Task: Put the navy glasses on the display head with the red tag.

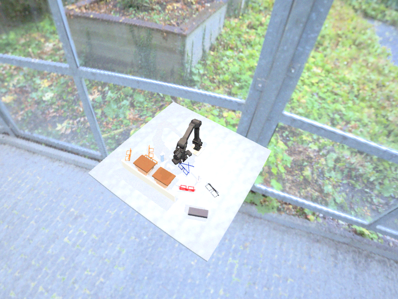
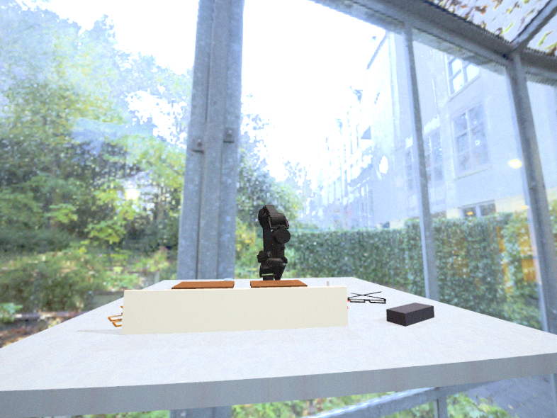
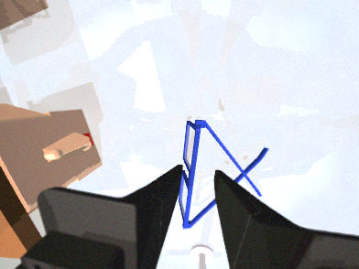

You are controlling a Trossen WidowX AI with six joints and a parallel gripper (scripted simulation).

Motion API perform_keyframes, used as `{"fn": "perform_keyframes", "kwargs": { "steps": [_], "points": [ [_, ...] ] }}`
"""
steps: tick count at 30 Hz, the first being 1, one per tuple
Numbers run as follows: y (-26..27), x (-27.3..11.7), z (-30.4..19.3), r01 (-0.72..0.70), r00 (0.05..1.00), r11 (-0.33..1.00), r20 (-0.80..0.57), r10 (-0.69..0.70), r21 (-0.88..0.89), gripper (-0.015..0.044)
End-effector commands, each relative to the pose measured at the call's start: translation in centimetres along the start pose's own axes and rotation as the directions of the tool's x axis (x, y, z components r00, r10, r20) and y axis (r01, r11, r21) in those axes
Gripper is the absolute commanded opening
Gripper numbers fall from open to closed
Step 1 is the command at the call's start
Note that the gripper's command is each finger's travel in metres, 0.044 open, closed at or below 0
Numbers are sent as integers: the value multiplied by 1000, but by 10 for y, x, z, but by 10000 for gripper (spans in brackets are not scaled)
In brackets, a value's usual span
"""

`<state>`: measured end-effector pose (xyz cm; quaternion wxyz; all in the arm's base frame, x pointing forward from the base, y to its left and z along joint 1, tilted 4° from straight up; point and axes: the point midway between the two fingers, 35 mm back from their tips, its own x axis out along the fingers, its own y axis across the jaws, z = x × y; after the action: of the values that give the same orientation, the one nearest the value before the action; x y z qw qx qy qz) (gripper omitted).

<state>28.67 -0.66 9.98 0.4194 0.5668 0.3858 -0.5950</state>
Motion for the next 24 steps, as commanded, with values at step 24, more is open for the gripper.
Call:
{"fn": "perform_keyframes", "kwargs": {
  "steps": [24],
  "points": [
    [5, 34, -2, 6, 1000, 1000, -4, -6, -4, 120]
  ]
}}
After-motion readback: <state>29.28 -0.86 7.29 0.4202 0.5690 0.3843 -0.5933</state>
